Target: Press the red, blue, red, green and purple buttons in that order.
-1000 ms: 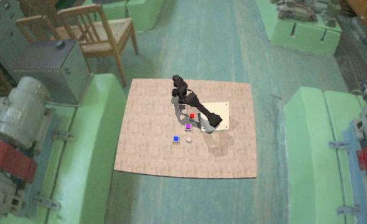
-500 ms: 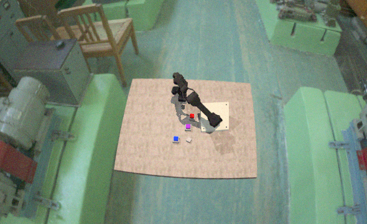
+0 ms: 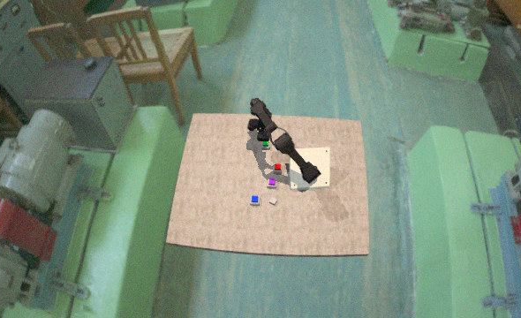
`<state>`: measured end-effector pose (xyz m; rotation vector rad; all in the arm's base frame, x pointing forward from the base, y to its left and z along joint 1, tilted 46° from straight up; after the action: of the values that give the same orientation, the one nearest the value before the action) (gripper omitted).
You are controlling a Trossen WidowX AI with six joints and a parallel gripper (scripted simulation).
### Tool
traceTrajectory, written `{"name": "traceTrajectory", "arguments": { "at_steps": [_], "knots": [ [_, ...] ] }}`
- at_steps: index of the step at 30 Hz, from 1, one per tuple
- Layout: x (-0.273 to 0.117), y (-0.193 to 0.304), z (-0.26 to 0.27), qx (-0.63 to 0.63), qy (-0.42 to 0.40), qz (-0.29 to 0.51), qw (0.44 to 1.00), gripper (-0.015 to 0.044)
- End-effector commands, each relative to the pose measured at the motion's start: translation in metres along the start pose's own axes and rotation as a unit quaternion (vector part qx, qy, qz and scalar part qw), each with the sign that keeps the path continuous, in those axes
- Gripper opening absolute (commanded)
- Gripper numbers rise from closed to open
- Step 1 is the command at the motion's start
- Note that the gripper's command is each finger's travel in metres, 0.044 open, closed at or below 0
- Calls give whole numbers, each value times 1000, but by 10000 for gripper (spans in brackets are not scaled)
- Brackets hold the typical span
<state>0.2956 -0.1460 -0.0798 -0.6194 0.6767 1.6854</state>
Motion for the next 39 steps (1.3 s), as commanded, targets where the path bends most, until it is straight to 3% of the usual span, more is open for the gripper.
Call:
{"name": "traceTrajectory", "arguments": {
  "at_steps": [1,15,20,25,39],
  "knots": [
    [-11,-2,49,-3,1,1,1000,20],
    [1,65,223,-2,-9,5,1000,20],
    [6,70,230,-2,-10,5,1000,20],
    [63,71,231,-3,-11,5,1000,20],
    [81,71,232,-3,-11,5,1000,20]
  ]
}}
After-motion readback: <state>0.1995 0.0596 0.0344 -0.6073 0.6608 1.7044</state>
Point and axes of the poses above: the point midway between the two fingers, 35 mm back from their tips, its own x axis out along the fingers, its own z axis across the jaws, y = z × x, the point moved 3 cm from there along -x, back along the fingers, and after that the axes turned 4 degrees about x, right-handed, at the moved point
